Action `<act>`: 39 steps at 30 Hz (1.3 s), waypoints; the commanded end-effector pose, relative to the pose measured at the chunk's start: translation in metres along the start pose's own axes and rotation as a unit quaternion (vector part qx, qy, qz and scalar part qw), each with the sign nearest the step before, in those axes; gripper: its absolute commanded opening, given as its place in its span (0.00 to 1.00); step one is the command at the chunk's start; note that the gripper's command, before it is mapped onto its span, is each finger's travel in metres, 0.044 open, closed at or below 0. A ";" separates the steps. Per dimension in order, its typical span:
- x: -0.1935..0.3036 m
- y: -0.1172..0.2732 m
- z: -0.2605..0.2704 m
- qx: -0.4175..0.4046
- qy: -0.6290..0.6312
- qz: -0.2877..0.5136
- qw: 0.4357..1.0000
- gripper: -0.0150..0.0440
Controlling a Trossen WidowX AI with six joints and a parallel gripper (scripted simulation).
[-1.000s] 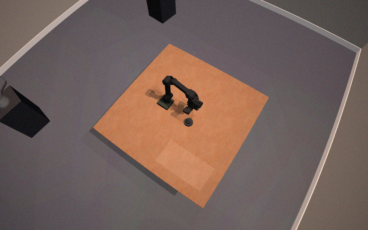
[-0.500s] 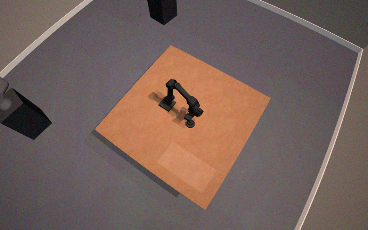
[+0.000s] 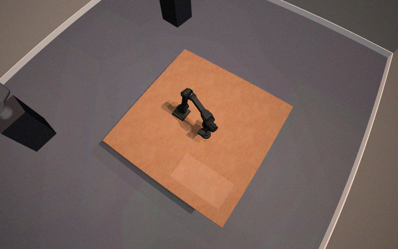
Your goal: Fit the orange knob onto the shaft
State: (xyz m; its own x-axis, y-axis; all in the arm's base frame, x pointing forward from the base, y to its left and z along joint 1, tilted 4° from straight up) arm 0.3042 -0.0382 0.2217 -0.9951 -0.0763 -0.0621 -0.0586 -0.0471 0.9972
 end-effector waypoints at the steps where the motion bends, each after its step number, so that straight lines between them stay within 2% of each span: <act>1: -0.002 -0.003 -0.002 -0.003 0.003 -0.002 1.000 0.25; 11: -0.002 -0.027 -0.002 -0.003 0.003 -0.002 1.000 0.25; 39: -0.003 -0.027 -0.001 -0.003 0.002 -0.002 1.000 0.25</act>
State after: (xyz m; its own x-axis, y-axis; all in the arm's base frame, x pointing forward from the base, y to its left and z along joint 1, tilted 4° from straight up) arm 0.3080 -0.0382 0.1957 -0.9944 -0.0827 -0.0651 -0.0612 -0.0490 0.9969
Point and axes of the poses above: the point midway between the two fingers, 35 mm back from their tips, its own y axis back along the fingers, its own z axis across the jaws, x = y × z, the point moved 10 cm from there along y, back along the fingers, and after that the axes turned 5 degrees about -y, right-handed, at the moved point
